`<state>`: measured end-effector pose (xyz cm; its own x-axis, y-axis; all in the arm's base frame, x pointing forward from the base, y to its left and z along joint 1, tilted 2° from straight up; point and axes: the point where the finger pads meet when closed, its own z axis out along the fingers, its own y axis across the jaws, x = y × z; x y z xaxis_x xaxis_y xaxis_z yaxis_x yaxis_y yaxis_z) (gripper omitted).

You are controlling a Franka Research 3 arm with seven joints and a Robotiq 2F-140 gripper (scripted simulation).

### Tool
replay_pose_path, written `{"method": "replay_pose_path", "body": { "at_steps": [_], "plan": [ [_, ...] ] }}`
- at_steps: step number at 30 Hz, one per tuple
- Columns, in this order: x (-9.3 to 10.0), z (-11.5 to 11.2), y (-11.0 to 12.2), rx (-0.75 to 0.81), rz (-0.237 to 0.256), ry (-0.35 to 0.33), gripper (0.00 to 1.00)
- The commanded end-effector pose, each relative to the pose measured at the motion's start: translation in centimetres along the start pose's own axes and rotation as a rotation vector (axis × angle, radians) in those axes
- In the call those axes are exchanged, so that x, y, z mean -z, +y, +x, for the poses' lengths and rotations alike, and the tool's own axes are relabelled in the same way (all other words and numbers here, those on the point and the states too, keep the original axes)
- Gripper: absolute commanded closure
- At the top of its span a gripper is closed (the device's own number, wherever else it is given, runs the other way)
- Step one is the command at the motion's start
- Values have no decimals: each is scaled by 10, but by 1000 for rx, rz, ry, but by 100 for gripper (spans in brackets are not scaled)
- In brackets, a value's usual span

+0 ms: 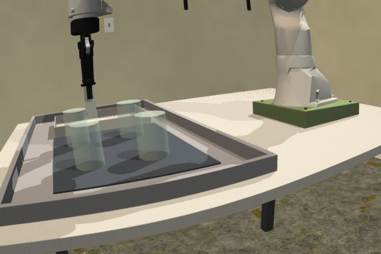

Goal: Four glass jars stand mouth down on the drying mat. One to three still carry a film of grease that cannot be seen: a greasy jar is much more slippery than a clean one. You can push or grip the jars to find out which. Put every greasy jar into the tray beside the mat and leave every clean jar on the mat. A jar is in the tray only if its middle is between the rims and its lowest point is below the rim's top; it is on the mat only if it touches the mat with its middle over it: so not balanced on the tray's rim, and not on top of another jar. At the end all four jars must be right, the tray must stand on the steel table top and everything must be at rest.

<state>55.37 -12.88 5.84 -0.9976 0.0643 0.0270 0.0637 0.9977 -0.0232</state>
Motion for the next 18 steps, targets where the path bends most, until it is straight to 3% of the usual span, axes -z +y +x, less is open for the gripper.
{"method": "replay_pose_path", "body": {
  "at_steps": [1, 18],
  "plan": [
    [0, 0, 0, -2, 2, 3, 100],
    [1, -2, 0, -2, 2, 3, 100]
  ]
}}
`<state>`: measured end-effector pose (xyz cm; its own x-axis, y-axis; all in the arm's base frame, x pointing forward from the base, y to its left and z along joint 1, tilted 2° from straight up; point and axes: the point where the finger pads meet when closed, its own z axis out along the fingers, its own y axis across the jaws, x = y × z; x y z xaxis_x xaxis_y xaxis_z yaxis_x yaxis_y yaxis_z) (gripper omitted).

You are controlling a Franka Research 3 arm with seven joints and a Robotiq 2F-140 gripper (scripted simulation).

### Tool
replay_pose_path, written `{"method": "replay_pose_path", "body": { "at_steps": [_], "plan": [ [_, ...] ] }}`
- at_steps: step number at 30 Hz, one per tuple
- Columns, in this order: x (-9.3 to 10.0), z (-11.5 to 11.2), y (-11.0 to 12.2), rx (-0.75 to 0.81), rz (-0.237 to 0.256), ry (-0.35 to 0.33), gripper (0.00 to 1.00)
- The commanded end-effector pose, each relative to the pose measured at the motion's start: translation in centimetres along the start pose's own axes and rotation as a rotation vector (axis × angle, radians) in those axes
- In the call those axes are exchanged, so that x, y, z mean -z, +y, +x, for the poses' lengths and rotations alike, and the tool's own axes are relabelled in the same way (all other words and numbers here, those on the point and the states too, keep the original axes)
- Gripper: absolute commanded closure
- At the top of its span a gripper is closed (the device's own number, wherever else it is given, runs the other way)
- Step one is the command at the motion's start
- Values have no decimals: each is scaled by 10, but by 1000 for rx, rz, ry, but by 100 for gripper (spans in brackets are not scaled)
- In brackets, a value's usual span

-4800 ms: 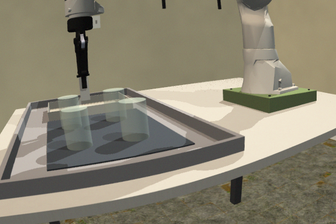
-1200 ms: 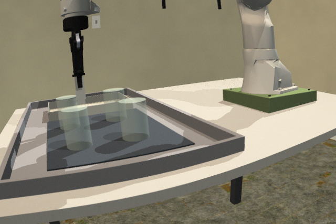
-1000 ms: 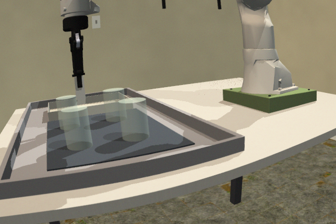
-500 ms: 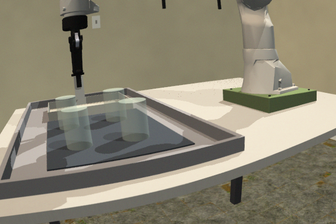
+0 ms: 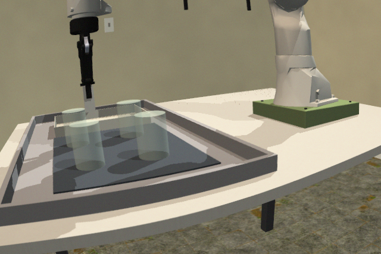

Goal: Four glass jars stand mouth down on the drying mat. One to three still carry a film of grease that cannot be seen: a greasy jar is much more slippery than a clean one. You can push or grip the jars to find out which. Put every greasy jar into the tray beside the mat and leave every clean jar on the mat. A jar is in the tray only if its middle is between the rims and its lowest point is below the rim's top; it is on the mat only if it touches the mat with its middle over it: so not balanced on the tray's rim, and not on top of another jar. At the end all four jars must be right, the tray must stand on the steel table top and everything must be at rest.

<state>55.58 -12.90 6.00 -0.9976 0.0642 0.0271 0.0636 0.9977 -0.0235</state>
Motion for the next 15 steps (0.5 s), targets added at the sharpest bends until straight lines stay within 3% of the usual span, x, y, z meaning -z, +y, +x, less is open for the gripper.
{"method": "replay_pose_path", "body": {
  "at_steps": [1, 11, 15],
  "plan": [
    [0, 0, 0, -2, 2, 3, 100],
    [1, -1, 0, -2, 2, 3, 100],
    [-2, 9, 0, -2, 2, 3, 100]
  ]
}}
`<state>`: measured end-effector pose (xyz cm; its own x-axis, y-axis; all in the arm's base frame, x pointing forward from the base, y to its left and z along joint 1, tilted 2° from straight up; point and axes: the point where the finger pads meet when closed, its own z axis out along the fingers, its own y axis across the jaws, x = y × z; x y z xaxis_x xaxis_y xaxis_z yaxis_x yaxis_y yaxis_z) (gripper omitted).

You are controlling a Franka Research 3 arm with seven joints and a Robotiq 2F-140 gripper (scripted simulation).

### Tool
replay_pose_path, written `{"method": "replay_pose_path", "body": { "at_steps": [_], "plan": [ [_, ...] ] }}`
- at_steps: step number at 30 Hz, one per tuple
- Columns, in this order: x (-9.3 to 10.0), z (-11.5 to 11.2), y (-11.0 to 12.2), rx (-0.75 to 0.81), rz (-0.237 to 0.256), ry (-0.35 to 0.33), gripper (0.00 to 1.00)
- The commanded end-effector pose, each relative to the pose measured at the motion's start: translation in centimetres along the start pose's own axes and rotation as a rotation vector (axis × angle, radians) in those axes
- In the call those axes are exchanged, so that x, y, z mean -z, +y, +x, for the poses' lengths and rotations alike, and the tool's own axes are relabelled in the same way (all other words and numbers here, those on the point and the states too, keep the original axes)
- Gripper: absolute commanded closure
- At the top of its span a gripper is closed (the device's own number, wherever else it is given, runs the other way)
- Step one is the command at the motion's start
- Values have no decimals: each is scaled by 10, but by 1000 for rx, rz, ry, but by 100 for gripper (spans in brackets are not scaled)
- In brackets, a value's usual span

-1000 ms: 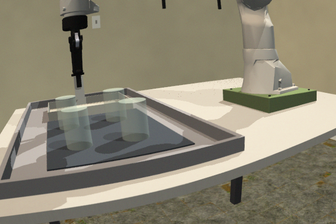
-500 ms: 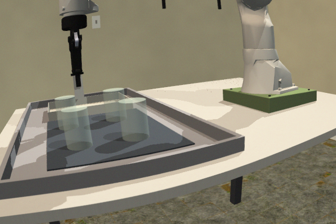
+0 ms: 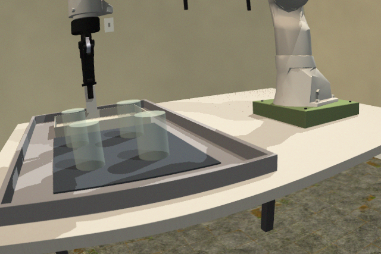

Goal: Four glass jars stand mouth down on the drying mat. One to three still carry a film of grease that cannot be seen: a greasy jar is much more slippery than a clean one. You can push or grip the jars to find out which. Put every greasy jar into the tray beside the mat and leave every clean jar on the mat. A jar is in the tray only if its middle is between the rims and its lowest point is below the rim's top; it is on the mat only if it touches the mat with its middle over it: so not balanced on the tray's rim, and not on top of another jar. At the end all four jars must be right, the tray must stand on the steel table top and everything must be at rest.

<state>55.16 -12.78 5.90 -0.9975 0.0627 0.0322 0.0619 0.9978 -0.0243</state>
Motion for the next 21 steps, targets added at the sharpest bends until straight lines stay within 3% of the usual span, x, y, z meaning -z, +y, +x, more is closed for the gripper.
{"method": "replay_pose_path", "body": {
  "at_steps": [1, 9, 21],
  "plan": [
    [-2, 7, -1, -4, 1, -2, 100],
    [-6, 22, -1, -4, 1, -2, 100],
    [-6, 22, -1, -4, 1, -2, 100]
  ]
}}
